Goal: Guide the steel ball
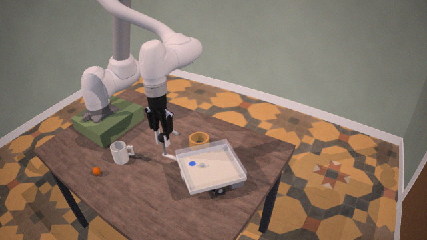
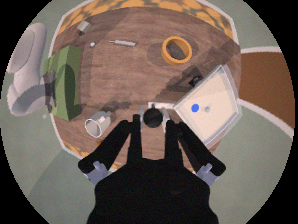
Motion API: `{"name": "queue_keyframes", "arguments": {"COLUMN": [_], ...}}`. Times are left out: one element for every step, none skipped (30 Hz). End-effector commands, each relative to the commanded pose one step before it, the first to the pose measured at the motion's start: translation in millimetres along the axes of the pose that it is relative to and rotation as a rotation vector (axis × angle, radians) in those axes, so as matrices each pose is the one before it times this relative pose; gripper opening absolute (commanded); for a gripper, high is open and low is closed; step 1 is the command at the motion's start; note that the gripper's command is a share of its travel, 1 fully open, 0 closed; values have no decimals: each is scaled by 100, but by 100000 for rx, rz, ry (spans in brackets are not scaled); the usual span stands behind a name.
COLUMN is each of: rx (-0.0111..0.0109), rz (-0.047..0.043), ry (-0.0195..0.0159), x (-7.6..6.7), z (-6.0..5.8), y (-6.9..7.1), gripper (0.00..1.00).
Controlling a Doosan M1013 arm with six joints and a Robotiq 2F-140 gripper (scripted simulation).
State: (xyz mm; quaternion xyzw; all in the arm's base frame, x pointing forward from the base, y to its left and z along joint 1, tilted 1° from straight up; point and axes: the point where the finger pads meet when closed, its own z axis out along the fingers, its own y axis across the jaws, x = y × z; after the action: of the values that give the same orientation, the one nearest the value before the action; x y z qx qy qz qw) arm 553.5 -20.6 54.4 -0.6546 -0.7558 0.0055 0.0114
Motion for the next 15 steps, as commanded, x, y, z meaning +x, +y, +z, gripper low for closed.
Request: {"name": "queue_keyframes", "arguments": {"rx": [42,0,0,0,0,0,0,0,0,0,0,0,0,0,0], "rz": [-5,0,0,0,0,0,0,0,0,0,0,0,0,0,0], "ry": [25,0,0,0,0,0,0,0,0,0,0,0,0,0,0], "x": [7,0,0,0,0,0,0,0,0,0,0,0,-1,0,0], "z": [16,5,4,3,2,0,3,0,0,2,0,0,-143,0,0], "y": [-27,-2,-2,-1,-1,0,-1,0,0,-1,0,0,59,0,0], "gripper": [0,0,0,0,0,0,0,0,0,0,0,0,0,0,0]}}
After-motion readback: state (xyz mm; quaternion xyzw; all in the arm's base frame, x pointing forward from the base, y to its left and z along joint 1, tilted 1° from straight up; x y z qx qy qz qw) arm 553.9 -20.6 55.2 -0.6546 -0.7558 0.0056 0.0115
